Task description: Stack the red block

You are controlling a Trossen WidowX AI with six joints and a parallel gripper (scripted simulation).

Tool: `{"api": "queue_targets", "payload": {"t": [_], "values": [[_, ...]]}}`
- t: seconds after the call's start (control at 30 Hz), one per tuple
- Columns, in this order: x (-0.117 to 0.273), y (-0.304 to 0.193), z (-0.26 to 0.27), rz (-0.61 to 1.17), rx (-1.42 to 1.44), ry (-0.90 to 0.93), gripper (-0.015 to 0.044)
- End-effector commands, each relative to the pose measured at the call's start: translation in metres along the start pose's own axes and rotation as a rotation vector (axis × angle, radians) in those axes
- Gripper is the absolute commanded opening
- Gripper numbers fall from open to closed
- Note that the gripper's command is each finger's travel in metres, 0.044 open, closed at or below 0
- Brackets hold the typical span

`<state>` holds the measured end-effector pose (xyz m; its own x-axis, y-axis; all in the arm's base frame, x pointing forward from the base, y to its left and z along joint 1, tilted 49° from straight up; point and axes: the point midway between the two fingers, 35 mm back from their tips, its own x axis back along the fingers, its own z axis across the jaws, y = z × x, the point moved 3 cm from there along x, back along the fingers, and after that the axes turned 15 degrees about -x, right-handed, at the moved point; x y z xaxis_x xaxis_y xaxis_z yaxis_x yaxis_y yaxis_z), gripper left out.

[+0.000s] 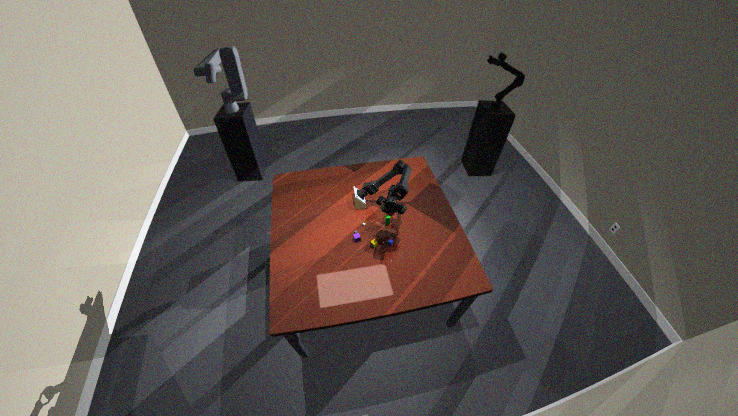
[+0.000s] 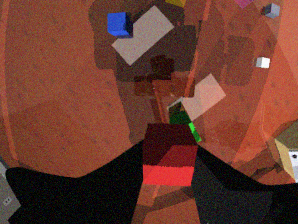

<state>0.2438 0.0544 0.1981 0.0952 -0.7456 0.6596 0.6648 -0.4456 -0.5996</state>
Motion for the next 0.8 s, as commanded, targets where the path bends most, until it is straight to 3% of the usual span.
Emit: {"api": "queue_targets", "payload": {"t": [0.0,0.77], "values": [[-0.001,-0.008,-0.013,-0.001,-0.001,-0.003,0.0],[-0.044,-0.023,-0.035,0.001,-0.001,-0.002,0.0]]}}
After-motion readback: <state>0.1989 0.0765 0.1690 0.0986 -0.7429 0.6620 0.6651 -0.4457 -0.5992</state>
